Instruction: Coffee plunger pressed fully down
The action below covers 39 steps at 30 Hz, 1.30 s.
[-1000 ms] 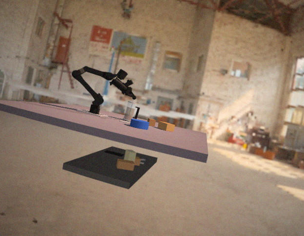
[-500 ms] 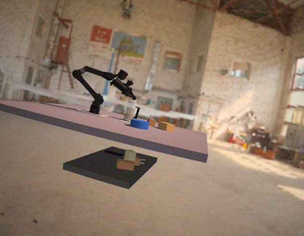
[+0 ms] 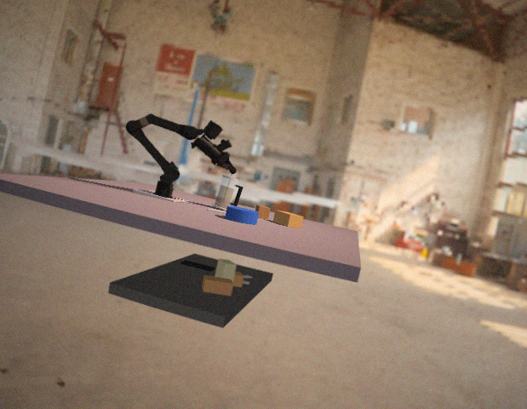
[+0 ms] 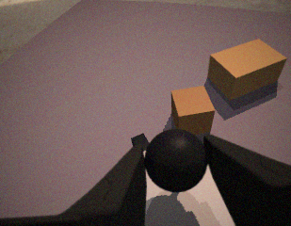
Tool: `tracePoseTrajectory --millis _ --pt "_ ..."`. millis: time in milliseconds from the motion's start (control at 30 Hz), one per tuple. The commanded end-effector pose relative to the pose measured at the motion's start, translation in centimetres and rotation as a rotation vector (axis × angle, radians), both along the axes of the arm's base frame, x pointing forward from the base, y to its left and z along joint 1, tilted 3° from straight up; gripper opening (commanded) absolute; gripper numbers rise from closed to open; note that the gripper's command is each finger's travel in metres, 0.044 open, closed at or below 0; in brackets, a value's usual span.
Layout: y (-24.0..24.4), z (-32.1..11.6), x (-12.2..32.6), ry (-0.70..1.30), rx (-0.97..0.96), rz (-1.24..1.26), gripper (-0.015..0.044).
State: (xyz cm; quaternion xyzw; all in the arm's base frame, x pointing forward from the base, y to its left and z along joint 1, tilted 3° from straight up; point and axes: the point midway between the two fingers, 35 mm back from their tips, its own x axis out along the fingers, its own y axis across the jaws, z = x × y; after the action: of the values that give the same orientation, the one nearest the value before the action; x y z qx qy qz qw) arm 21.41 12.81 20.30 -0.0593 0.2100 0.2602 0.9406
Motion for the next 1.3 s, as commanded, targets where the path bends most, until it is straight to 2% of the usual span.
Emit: tracePoseTrajectory --millis 0,667,1067,1267 --pt "0.0 -0.4 0.0 0.018 -0.004 -0.004 0.0125" --pt "0.1 -0.1 0.1 0.003 -0.002 0.0 0.0125" --pt "0.1 -0.1 0.1 0.003 -0.002 0.0 0.044" --pt "-0.1 1.0 -0.1 0.005 -0.002 -0.001 0.044"
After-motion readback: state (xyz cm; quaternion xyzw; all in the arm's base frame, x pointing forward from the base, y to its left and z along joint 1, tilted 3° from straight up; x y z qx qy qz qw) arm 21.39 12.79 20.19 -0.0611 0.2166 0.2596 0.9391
